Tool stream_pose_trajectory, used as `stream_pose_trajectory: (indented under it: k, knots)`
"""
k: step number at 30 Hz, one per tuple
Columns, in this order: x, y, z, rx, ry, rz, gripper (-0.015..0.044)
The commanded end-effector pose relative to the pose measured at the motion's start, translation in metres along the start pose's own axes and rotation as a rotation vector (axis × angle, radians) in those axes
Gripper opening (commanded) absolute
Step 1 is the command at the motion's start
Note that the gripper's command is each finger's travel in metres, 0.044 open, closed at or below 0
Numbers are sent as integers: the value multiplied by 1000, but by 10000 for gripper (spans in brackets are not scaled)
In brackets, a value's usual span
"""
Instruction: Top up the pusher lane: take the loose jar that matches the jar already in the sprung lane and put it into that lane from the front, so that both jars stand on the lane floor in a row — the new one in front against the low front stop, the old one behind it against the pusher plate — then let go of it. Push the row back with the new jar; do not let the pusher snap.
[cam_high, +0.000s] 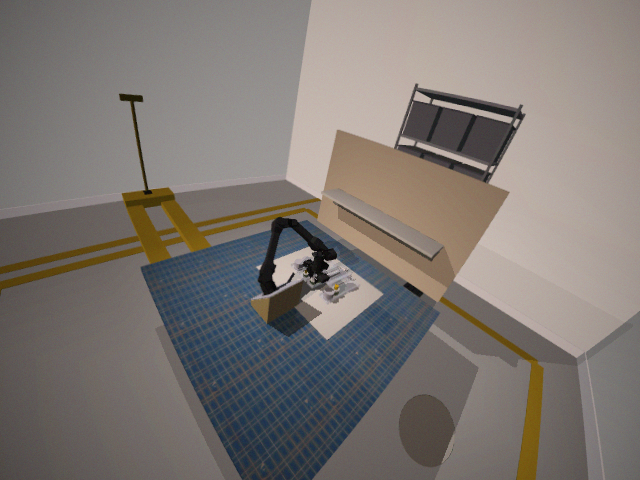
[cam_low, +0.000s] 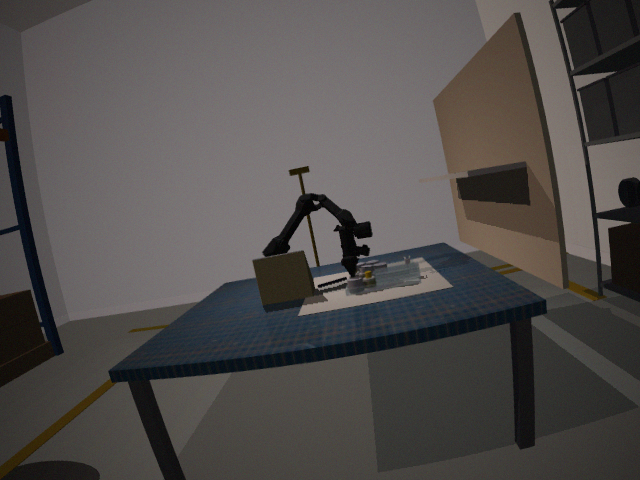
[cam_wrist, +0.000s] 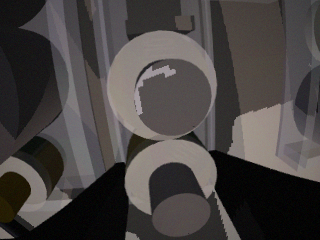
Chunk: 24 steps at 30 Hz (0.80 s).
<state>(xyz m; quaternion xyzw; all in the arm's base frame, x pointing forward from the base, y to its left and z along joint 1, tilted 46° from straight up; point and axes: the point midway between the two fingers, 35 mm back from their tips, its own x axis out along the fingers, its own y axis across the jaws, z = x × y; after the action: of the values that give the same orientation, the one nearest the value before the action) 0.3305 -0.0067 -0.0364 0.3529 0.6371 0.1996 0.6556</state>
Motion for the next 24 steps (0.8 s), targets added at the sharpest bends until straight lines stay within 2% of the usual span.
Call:
stream_pose_trajectory:
  k: [1, 12, 23, 24]
  knots:
    - [0, 0, -1, -6, -6, 5, 0]
    - [0, 0, -1, -6, -6, 5, 0]
    - [0, 0, -1, -6, -6, 5, 289]
    - [0, 0, -1, -6, -6, 5, 291]
